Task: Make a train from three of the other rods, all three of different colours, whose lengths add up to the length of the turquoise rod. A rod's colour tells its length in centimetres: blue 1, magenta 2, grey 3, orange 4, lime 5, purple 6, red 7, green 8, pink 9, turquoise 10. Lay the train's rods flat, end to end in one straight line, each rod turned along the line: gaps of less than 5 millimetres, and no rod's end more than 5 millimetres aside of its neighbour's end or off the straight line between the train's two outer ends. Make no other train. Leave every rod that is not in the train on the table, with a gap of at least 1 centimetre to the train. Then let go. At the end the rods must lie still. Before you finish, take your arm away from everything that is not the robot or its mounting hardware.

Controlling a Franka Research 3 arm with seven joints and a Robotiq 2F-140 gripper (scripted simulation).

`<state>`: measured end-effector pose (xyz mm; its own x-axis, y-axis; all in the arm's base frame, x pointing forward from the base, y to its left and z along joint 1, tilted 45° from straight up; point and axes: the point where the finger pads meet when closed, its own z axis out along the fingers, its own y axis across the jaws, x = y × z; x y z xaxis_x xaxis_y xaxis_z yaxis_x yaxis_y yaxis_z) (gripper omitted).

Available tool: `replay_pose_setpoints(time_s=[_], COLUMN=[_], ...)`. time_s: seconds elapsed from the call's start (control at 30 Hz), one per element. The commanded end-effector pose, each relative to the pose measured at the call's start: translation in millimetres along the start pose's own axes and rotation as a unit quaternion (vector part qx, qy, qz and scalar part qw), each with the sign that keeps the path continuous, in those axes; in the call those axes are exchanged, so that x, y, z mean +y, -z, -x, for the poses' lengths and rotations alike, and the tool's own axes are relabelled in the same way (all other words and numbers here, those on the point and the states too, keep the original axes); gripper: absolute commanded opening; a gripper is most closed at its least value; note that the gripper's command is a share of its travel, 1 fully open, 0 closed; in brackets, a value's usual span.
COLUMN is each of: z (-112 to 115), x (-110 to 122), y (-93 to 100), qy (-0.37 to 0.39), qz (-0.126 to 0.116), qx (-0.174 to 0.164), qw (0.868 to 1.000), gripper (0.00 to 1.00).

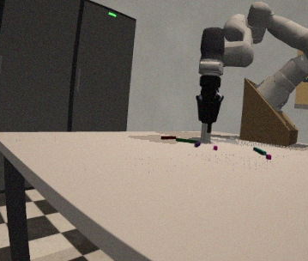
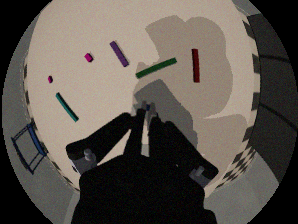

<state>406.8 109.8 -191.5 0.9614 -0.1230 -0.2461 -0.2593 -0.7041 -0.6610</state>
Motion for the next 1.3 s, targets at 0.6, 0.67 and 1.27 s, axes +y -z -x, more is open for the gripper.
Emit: replay_pose_setpoints(time_s=[0.6, 0.67, 1.27], z=[-1.0, -1.0, -1.0], x=[0.4, 0.4, 0.4], y=[-1.1, -1.1, 1.9], qy=[-0.002, -0.002, -0.002], qz=[0.0, 0.0, 0.0], qx=[0.001, 0.001, 0.001], qw=[1.0, 1.0, 1.0], gripper=[0.1, 0.12, 0.15])
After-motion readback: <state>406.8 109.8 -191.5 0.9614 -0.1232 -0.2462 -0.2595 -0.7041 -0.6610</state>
